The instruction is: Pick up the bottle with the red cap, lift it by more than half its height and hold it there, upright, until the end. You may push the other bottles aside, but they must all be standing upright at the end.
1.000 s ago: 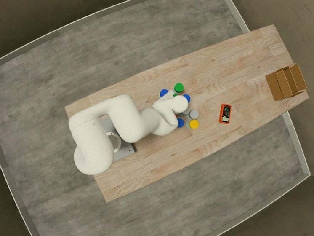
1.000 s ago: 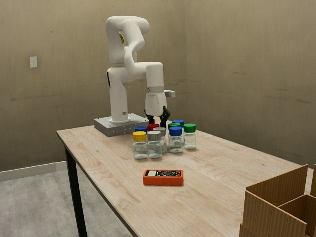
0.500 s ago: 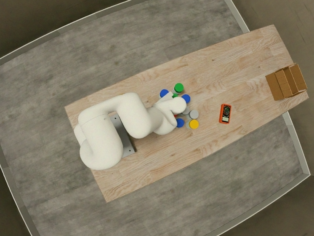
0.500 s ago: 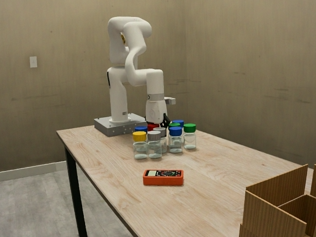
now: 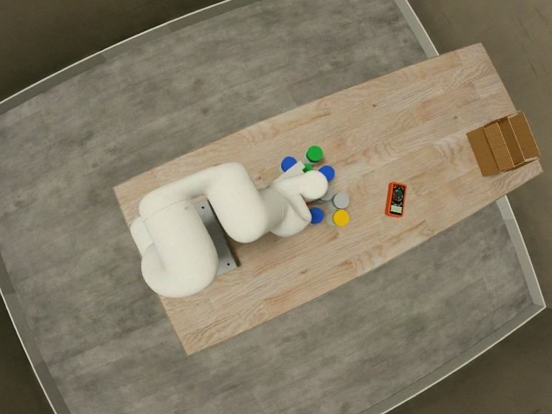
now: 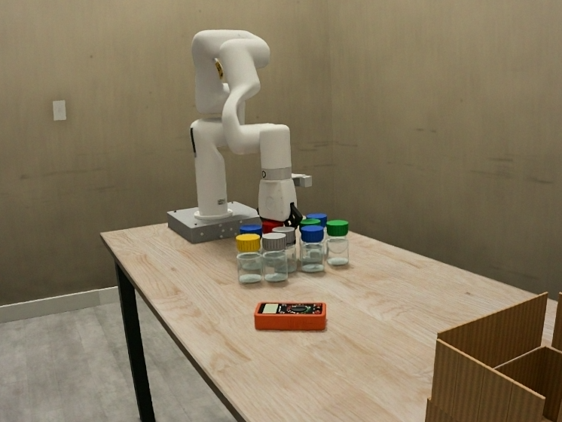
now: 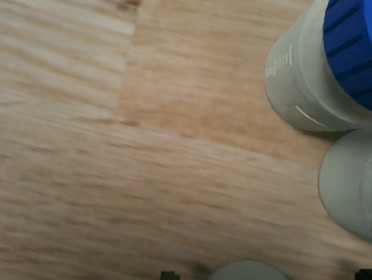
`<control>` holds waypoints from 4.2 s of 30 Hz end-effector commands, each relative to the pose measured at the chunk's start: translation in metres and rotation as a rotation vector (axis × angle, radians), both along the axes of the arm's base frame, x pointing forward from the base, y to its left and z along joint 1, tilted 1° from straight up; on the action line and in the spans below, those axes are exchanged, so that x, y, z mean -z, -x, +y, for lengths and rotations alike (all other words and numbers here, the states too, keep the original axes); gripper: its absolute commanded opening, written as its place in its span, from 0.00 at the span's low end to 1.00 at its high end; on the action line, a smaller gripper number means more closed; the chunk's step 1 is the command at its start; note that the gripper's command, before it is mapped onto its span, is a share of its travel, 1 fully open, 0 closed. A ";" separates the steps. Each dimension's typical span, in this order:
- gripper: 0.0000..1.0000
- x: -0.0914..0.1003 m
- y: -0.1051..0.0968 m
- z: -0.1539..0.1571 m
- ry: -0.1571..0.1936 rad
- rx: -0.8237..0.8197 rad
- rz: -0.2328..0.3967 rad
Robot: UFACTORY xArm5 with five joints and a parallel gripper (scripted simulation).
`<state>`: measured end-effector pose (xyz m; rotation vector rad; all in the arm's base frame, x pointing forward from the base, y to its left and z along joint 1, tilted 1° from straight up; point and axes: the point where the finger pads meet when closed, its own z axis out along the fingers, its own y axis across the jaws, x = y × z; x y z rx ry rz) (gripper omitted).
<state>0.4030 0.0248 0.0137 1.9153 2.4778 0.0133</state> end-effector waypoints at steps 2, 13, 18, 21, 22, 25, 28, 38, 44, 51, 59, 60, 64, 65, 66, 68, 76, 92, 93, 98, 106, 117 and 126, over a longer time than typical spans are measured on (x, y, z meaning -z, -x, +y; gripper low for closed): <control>0.79 -0.001 -0.002 -0.002 0.002 0.000 -0.004; 0.79 -0.001 -0.004 -0.009 0.007 0.000 -0.004; 0.79 -0.001 -0.005 -0.012 0.010 0.000 -0.004; 0.79 -0.001 -0.005 -0.014 0.011 0.000 -0.004; 0.79 -0.001 -0.005 -0.016 0.012 0.000 -0.004; 0.79 -0.001 -0.006 -0.017 0.013 0.000 -0.004; 0.79 0.000 -0.006 -0.019 0.014 0.000 -0.004; 0.79 0.000 -0.007 -0.022 0.016 0.000 -0.004; 0.79 -0.008 -0.007 -0.021 0.005 0.000 -0.004; 0.79 -0.025 -0.007 -0.021 0.016 0.000 -0.005; 0.79 -0.026 -0.007 -0.021 0.003 0.000 -0.006; 0.79 -0.027 -0.007 -0.021 0.006 0.000 -0.005; 0.79 -0.030 -0.007 -0.021 0.015 0.000 -0.005; 0.79 -0.031 -0.006 -0.021 0.018 0.000 -0.004; 0.79 -0.031 -0.006 -0.021 0.020 0.000 -0.004; 0.79 -0.033 -0.006 -0.021 0.025 0.000 -0.004; 0.00 -0.033 -0.006 -0.021 0.001 0.000 -0.004; 0.00 -0.033 -0.006 -0.021 0.001 0.000 -0.004; 0.00 -0.033 -0.006 -0.021 0.001 0.000 -0.004; 0.00 -0.033 -0.006 -0.021 0.001 0.000 -0.004; 0.00 -0.033 -0.006 -0.021 0.001 0.000 -0.004; 0.00 -0.033 -0.006 -0.021 0.001 0.000 -0.004; 0.00 -0.033 -0.006 -0.021 0.001 0.000 -0.004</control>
